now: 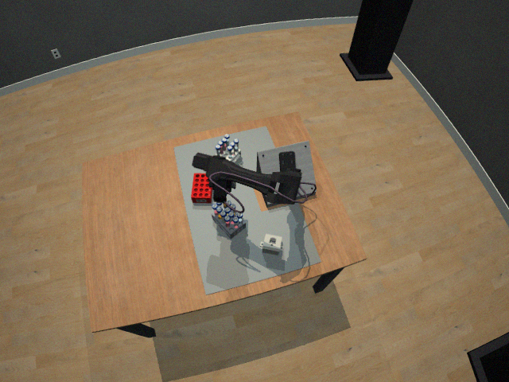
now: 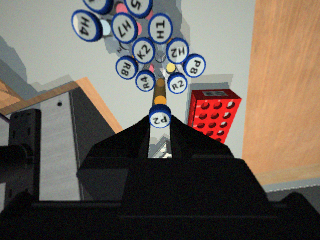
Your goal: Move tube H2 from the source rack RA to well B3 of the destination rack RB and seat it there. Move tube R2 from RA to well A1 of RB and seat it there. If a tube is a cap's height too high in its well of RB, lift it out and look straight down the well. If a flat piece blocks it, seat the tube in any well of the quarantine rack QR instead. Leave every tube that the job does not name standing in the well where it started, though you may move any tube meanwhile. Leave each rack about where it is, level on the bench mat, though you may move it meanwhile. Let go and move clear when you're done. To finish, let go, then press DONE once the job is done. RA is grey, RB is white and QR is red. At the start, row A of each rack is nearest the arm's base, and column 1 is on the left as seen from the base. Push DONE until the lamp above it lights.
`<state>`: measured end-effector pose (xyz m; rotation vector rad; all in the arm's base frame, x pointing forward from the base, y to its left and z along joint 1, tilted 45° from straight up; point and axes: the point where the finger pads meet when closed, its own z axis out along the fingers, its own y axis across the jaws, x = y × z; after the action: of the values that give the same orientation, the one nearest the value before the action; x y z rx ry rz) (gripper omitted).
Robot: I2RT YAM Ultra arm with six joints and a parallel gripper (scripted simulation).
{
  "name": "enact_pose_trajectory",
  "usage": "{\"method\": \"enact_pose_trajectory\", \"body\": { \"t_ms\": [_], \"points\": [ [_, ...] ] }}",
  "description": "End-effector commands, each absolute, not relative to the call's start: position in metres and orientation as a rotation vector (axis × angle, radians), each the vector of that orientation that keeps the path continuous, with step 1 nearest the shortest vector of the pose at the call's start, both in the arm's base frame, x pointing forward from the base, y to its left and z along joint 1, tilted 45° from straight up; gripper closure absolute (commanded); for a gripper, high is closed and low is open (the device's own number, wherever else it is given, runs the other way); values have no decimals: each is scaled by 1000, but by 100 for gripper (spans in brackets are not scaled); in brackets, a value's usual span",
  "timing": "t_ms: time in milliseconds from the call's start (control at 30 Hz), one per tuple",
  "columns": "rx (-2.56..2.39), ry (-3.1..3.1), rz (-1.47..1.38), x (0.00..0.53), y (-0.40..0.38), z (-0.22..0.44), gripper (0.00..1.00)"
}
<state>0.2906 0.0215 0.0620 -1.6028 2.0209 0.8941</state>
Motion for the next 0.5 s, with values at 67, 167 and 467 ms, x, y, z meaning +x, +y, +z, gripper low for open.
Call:
{"method": "enact_pose_trajectory", "body": {
  "t_ms": [67,167,467],
  "points": [
    [-1592,2028,881,292,10,71,100],
    [-1588,2034,897,292,8,70,100],
    [-1587,2035,902,292,2,75,100]
  ]
}}
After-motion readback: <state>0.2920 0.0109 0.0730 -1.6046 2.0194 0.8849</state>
